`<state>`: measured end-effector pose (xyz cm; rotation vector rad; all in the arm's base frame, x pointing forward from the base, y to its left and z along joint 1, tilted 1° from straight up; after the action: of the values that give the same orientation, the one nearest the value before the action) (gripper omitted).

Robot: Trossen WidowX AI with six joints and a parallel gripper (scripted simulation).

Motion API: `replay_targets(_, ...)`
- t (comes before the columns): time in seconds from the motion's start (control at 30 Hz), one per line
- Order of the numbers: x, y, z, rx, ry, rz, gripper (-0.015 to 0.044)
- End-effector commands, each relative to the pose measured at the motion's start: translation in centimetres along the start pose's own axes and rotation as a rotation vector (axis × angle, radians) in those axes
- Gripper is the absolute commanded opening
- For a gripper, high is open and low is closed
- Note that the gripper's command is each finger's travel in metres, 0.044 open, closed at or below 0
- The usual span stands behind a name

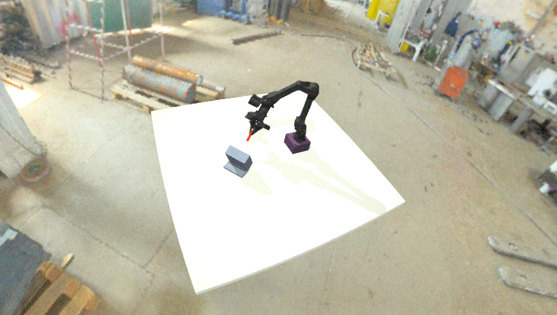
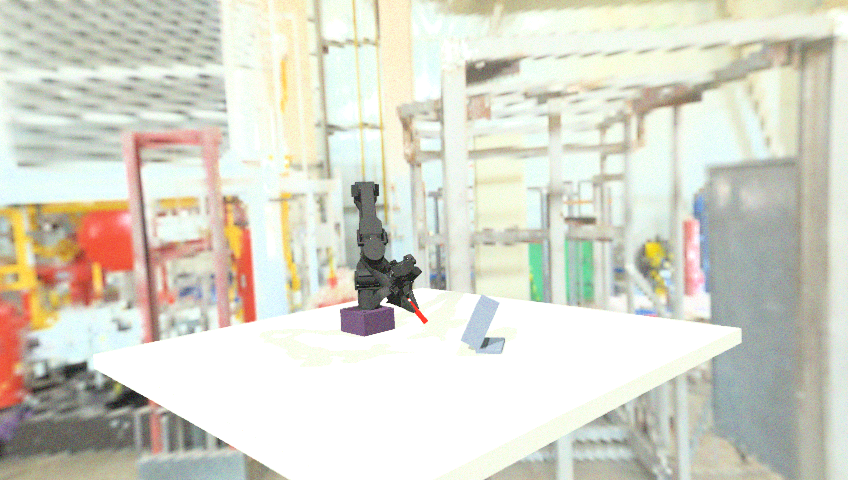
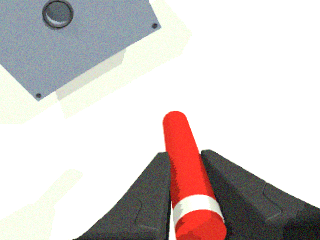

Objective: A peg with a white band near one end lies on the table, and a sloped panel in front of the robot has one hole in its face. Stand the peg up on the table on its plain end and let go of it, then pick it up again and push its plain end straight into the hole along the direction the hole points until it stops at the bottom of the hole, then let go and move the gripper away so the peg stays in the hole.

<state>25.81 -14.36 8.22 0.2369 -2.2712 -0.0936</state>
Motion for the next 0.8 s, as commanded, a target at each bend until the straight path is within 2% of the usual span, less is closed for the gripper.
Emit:
replay_targets(0.0, 0.0, 0.3, -0.2, -0.010, -0.035, -0.012, 0.0000)
replay_targets(0.77, -0.1, 1.9, -0.8, -0.054, -0.214, -0.093, 0.0000)
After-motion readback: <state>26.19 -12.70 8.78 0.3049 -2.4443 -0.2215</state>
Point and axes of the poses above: the point midway between the two fingers, 35 mm back from their tips, its own x axis back along the fingers, its own y axis across the jaws, z = x × y, the point moved 1 cm from there along x, back along the fingers, and after that the axes turned 8 degrees about x, right-handed, at the moved point
